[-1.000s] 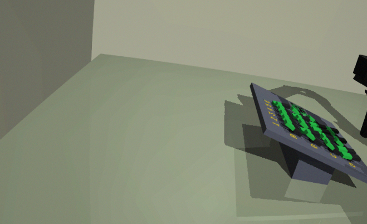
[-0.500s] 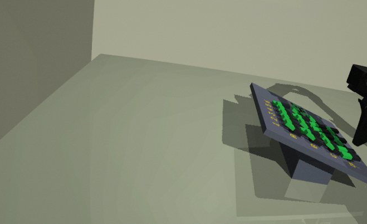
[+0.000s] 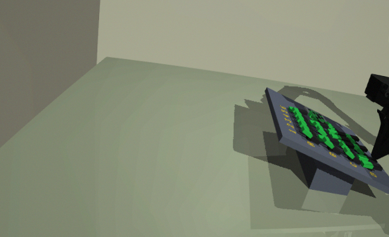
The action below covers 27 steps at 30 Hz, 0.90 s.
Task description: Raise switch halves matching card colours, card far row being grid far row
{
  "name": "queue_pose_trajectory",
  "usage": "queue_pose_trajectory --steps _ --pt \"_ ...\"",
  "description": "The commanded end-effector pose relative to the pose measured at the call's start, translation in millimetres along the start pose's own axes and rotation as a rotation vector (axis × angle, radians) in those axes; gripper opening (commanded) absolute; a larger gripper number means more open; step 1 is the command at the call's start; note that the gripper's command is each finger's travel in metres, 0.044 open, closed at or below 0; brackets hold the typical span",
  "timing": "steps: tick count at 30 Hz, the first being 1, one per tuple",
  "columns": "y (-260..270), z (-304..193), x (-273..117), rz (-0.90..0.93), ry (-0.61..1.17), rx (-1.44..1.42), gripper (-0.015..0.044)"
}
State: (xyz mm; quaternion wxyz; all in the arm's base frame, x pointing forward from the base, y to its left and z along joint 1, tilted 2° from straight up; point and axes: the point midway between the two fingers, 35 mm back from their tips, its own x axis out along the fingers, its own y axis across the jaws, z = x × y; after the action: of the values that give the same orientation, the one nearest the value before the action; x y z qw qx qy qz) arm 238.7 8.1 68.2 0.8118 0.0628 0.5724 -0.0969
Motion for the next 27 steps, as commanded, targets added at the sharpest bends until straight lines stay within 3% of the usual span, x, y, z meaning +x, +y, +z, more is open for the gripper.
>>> queue_pose_trajectory --steps 1,27 --pt "-0.6 -0.2 0.5 -0.003 -0.001 -0.003 0.0000" --pt "-0.6 -0.2 2.8 -0.003 -0.001 -0.003 0.0000"
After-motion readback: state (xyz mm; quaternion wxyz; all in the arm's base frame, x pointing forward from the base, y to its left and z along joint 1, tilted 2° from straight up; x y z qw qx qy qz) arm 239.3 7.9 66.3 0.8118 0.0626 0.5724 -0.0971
